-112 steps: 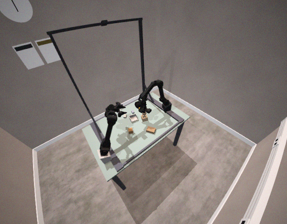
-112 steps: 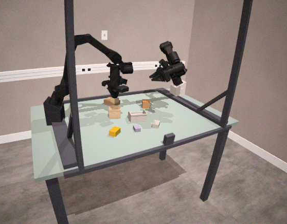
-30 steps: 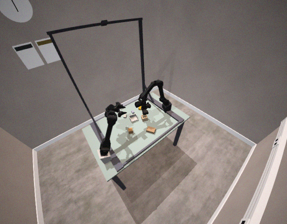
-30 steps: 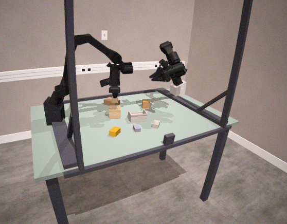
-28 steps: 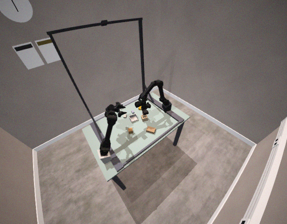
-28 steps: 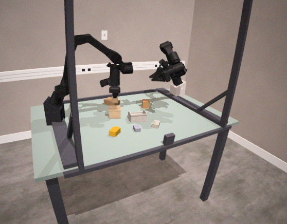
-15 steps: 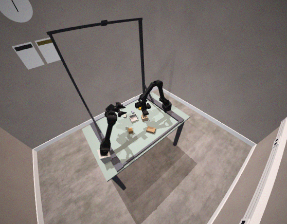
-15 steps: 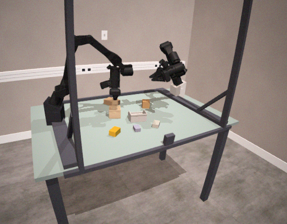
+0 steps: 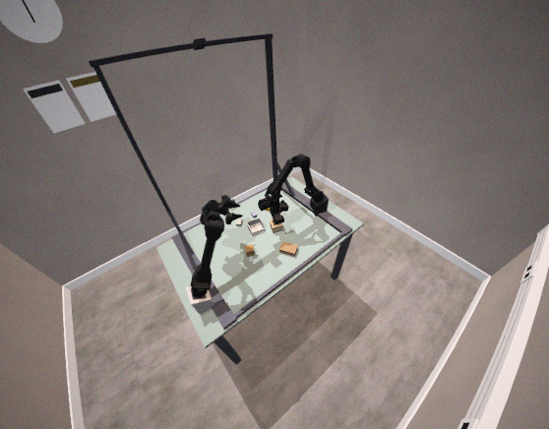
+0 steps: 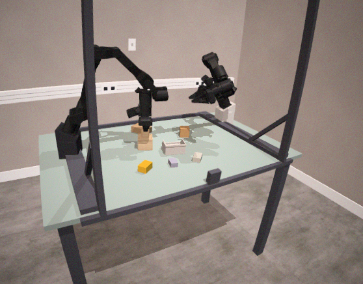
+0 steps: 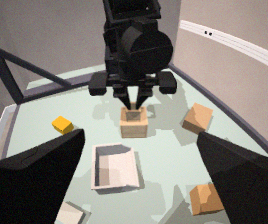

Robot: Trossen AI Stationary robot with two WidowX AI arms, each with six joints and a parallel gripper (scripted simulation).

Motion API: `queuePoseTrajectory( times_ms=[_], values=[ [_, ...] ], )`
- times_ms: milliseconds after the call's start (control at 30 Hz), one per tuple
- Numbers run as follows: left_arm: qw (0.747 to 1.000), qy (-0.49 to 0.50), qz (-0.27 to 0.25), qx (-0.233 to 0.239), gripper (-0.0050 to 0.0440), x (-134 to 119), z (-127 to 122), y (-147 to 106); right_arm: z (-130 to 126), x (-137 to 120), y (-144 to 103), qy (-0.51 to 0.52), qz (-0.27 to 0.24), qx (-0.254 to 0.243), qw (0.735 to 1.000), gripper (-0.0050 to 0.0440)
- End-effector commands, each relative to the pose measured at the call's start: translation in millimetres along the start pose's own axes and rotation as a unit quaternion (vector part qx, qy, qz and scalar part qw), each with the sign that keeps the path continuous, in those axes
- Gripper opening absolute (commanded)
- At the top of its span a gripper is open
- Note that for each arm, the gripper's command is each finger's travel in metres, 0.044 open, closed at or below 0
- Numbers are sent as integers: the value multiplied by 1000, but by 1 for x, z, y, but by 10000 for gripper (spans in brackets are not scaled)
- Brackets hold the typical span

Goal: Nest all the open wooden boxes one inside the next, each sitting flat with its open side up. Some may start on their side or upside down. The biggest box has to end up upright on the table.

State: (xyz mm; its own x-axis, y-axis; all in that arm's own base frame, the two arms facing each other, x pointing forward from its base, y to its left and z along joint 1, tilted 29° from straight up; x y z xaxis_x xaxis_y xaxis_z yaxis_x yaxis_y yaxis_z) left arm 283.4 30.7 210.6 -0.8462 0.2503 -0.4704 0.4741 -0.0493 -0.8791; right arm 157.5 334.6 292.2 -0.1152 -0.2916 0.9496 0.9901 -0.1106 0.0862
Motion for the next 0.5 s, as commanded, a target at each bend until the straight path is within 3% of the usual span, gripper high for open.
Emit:
queuePoseTrajectory(
  times_ms=[0, 467],
  values=[
    [1000, 1, 11, -5, 136, -3, -1, -2, 2, 7, 0, 11, -2, 0, 1000, 400],
    [1000, 0, 2, -1, 136, 0, -1, 7, 2, 7, 0, 11, -2, 0, 1000, 400]
  ],
)
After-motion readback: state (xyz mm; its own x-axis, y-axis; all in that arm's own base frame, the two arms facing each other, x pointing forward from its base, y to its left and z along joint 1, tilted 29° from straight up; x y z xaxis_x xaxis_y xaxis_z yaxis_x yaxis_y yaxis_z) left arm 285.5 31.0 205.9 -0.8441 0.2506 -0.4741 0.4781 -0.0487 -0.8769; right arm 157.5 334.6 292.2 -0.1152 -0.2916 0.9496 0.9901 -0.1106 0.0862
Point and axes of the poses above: on each arm, the point midway between the two fingers, 35 mm back from their tips, its own y axis out along the fingers, its own z axis across the jaws, x = y × z, the point moved 6 cm from there along -y, back along the fingers, and after that the axes turned 8 degrees about y, right-handed, at the moved point
